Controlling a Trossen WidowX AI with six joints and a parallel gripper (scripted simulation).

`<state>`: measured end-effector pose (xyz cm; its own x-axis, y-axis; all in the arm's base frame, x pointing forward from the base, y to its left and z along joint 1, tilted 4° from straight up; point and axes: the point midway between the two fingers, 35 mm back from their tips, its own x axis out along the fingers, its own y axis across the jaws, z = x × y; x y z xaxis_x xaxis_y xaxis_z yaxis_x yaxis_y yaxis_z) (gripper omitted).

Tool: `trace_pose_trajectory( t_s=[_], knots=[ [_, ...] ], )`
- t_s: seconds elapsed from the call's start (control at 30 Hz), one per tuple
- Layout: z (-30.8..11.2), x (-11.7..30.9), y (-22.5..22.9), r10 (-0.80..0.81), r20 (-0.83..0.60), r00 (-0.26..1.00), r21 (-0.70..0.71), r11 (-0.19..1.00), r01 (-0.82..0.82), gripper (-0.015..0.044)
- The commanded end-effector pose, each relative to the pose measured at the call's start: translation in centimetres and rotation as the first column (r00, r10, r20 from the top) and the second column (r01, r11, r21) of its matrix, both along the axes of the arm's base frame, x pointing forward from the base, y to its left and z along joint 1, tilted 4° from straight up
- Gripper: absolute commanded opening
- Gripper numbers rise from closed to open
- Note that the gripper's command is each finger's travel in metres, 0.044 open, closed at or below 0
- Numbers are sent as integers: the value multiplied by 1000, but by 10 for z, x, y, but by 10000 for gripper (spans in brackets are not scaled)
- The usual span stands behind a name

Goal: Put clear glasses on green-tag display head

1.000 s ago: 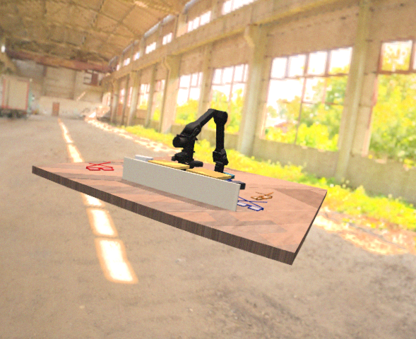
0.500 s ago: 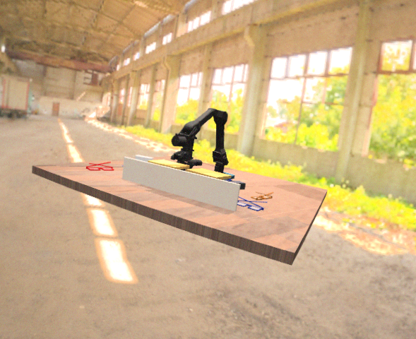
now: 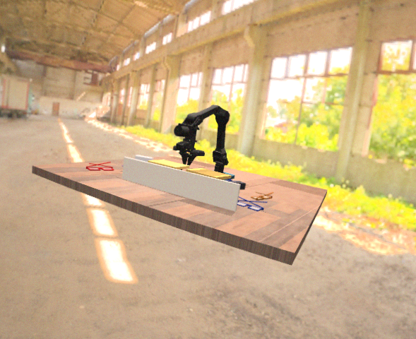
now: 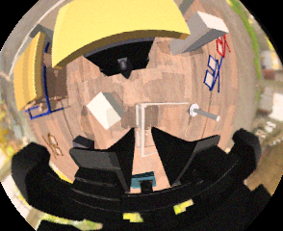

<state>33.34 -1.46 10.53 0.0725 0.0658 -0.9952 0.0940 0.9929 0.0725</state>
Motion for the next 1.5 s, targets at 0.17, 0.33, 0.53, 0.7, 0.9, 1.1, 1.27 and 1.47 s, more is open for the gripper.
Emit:
trace_pose_trajectory(
  t_s=[0.17, 0.33, 0.53, 0.7, 0.9, 1.1, 1.27, 1.47],
  knots=[
    [-5, 0, 0, 0, -10, 1000, 1, 1000, 0, 200],
    [1, 0, -6, -1, -9, 1000, -3, 1000, 1, 200],
    [1, 0, -6, -1, -9, 1000, -3, 1000, 1, 140],
    [-1, 1, -6, -1, -9, 1000, -2, 1000, 1, 140],
    [-10, 2, -6, -1, -9, 1000, -2, 1000, 1, 140],
    [-20, 3, -5, -1, -9, 1000, -2, 1000, 1, 140],
    [-28, 4, -5, -1, -9, 1000, -2, 1000, 1, 140],
    [-38, 4, -4, -1, -9, 1000, -2, 1000, 1, 140]
  ],
)
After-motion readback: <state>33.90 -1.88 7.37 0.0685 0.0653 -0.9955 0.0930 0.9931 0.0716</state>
